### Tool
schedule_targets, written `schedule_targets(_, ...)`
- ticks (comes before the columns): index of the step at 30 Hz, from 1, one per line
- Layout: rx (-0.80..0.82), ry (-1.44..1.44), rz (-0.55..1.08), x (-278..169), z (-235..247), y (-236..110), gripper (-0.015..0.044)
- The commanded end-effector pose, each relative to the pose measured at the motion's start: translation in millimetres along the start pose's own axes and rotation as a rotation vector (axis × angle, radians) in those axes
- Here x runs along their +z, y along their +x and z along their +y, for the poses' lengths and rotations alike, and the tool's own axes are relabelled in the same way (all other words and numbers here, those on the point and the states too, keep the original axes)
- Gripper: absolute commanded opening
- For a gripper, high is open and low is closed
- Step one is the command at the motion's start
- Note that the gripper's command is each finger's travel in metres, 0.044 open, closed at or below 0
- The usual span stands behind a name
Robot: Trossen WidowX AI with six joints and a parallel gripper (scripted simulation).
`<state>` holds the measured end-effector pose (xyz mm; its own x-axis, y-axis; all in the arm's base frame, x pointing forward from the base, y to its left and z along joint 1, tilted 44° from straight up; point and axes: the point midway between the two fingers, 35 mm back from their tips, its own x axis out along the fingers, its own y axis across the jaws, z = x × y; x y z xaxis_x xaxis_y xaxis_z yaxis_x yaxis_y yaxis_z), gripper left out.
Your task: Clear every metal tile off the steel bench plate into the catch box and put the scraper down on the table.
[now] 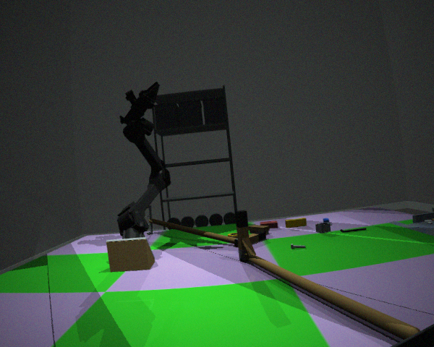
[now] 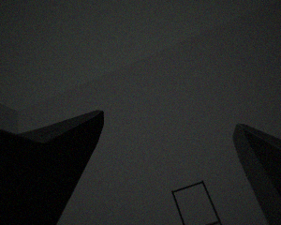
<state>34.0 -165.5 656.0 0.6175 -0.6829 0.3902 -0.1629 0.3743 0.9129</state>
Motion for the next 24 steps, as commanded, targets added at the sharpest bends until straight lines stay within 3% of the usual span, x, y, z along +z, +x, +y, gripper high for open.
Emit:
schedule_targets(1,0.001,0.0,0.0,0.2,0.3,0.2,0.0426)
schedule_targets(24,0.073,-0.022,0.022,29.3,25.3,30.5,0.044)
